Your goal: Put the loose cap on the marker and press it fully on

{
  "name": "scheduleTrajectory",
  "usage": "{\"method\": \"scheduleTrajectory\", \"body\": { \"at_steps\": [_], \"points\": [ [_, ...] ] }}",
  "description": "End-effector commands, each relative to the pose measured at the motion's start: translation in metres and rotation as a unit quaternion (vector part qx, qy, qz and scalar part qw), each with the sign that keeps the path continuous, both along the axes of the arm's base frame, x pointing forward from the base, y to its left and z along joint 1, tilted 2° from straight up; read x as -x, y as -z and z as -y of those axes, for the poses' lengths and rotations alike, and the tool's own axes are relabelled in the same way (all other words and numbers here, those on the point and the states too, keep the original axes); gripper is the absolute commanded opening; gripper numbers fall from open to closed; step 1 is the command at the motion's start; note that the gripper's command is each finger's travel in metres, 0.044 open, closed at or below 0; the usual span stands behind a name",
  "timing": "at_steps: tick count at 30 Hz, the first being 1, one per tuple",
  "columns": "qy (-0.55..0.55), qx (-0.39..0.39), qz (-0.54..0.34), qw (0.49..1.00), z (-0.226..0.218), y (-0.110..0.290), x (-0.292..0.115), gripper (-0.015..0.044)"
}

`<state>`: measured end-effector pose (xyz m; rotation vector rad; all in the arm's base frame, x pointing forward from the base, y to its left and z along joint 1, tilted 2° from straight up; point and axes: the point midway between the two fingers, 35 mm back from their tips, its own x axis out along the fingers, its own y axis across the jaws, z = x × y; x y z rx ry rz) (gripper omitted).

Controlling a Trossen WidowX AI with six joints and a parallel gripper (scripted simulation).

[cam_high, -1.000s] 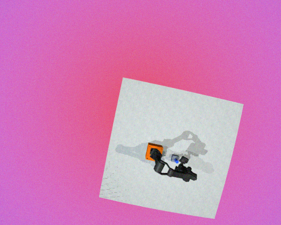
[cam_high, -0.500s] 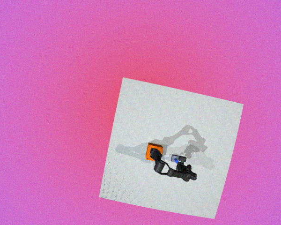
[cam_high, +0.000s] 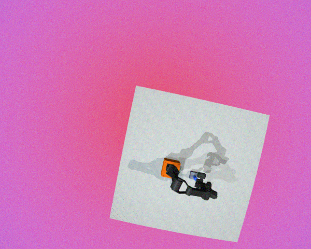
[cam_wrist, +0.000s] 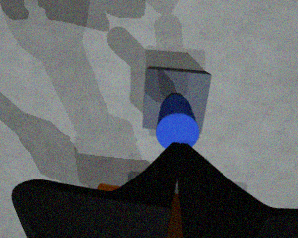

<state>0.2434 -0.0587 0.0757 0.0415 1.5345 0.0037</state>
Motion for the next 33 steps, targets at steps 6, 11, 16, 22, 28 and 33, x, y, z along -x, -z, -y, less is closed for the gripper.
{"method": "scheduleTrajectory", "body": {
  "at_steps": [6, 11, 16, 22, 28, 33],
  "points": [
    [-0.002, 0.000, -0.002, 1.000, 0.000, 0.014, 0.000, 0.0000],
    [-0.002, 0.000, -0.002, 1.000, -0.001, 0.020, -0.001, 0.0000],
    [-0.002, 0.000, -0.002, 1.000, -0.001, 0.027, -0.001, 0.0000],
    [-0.002, 0.000, -0.002, 1.000, -0.001, 0.033, -0.002, 0.0000],
    [-0.002, 0.001, 0.003, 1.000, -0.001, 0.028, -0.002, 0.0000],
    [-0.002, 0.001, 0.002, 1.000, 0.001, -0.008, -0.004, 0.0000]
  ]
}}
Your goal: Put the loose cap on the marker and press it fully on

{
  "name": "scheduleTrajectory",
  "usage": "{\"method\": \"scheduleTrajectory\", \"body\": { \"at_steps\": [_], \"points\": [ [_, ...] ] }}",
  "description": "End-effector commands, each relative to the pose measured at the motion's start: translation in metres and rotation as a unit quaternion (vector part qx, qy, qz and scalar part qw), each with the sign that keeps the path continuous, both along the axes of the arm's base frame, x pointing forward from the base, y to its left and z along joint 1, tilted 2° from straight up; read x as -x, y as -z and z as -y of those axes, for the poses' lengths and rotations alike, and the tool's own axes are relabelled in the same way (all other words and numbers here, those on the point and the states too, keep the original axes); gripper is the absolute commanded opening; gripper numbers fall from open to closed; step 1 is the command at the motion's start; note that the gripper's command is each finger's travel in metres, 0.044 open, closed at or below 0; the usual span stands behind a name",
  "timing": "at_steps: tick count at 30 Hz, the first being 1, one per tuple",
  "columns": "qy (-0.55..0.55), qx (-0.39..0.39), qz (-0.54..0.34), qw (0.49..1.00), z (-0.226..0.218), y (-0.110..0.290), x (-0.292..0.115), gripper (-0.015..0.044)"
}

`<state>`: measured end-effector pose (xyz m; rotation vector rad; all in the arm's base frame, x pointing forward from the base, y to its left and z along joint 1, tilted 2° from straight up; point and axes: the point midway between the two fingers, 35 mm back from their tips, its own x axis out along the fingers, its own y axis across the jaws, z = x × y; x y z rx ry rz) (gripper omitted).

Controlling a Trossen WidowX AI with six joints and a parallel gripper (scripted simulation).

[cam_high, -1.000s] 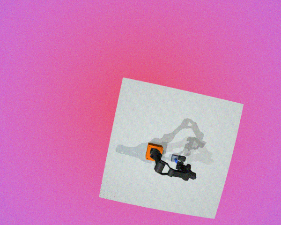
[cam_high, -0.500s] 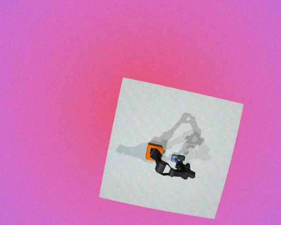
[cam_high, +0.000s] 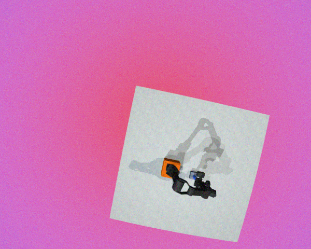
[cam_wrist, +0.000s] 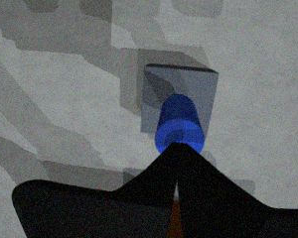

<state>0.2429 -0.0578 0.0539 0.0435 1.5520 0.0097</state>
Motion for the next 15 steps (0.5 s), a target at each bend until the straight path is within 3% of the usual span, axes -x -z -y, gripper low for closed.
{"method": "scheduleTrajectory", "body": {
  "at_steps": [1, 4, 10, 15],
  "points": [
    [-0.001, 0.003, 0.011, 1.000, 0.003, -0.045, -0.004, 0.0000],
    [-0.001, 0.003, 0.010, 1.000, 0.003, -0.081, 0.000, 0.0000],
    [-0.001, 0.003, 0.009, 1.000, 0.003, -0.083, 0.001, 0.0000],
    [-0.001, 0.003, 0.009, 1.000, 0.003, -0.083, 0.001, 0.0131]
  ]
}}
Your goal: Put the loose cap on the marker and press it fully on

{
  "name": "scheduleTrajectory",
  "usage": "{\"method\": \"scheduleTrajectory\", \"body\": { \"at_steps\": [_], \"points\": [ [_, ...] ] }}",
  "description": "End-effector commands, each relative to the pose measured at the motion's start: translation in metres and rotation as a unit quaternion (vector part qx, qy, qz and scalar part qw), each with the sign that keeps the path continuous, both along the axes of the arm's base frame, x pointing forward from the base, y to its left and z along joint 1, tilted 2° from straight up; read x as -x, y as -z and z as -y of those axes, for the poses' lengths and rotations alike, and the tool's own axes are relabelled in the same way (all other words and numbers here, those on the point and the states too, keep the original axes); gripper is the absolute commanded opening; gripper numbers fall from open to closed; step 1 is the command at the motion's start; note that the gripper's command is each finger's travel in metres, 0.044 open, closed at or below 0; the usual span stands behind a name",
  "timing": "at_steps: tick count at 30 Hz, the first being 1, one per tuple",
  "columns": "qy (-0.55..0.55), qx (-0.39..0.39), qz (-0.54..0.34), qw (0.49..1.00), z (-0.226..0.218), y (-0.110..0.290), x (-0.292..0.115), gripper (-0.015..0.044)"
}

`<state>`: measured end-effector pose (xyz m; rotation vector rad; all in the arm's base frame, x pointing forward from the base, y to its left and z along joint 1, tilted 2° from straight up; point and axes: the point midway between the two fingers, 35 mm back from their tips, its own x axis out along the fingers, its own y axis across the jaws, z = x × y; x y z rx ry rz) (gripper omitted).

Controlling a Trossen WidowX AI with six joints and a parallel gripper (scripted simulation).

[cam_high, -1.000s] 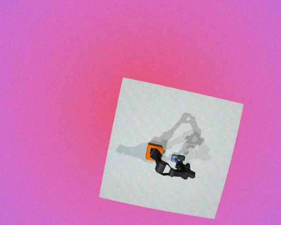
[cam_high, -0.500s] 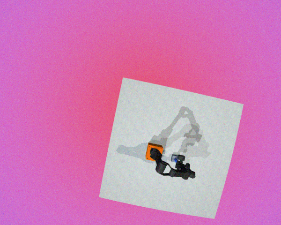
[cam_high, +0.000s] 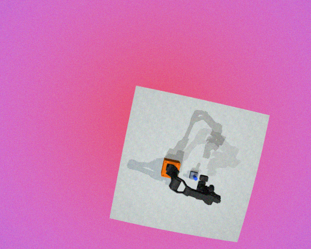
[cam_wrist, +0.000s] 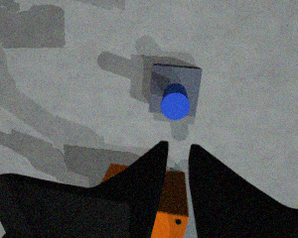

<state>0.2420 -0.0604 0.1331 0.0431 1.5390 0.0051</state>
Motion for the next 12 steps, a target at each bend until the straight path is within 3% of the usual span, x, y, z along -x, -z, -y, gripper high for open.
{"method": "scheduleTrajectory", "body": {
  "at_steps": [1, 12],
  "points": [
    [-0.002, 0.001, 0.003, 1.000, 0.0001, -0.0038, 0.0001, 0.0157],
    [-0.002, 0.001, 0.003, 1.000, 0.0001, -0.0038, 0.0001, 0.0440]
  ]
}}
